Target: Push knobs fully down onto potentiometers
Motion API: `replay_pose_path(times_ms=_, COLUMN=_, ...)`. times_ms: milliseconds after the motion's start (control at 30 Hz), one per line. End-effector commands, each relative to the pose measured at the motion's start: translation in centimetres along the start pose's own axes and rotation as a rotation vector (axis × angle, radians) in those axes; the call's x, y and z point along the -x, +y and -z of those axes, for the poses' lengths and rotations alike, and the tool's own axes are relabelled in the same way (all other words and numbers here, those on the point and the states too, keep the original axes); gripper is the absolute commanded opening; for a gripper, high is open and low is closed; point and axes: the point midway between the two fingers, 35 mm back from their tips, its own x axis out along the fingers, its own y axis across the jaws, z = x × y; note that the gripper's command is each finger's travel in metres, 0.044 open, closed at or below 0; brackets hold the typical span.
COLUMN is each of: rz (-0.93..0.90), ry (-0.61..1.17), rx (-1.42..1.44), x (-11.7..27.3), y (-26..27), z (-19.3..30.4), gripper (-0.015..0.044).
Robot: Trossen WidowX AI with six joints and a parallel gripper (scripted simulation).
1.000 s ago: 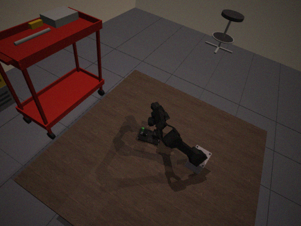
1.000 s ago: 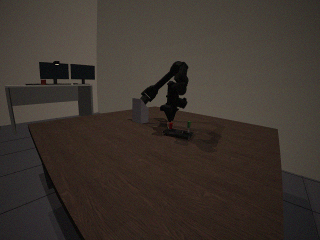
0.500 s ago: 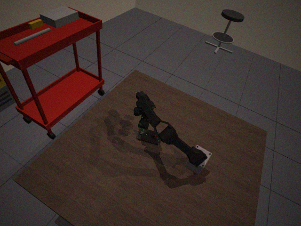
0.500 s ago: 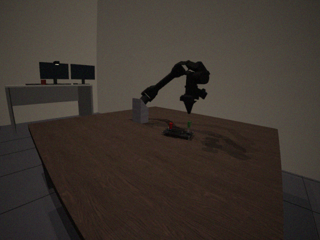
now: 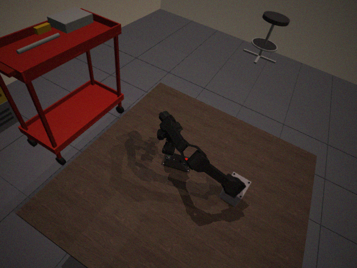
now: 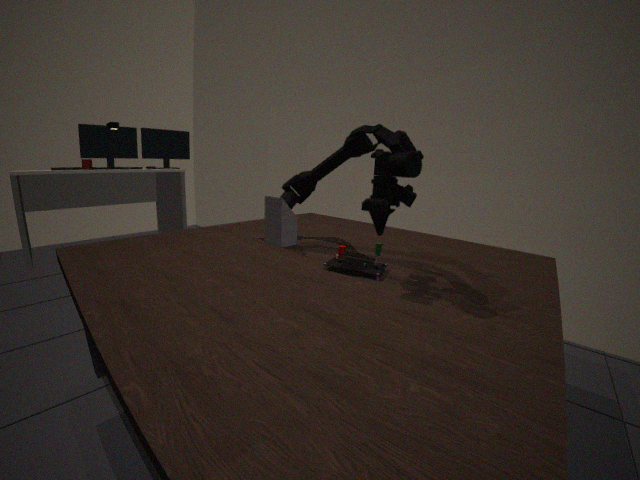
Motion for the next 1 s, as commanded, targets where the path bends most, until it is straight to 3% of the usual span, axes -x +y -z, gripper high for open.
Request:
replay_pose_path(times_ms=0, rz=-0.008, ry=0.001, rx=-0.005, x=-0.7, y=0.1, z=0.1, gripper=0.0)
replay_pose_path(times_ms=967, rz=-0.009, ry=0.001, rx=-0.005, x=-2.1, y=0.2, z=0.1, gripper=0.0)
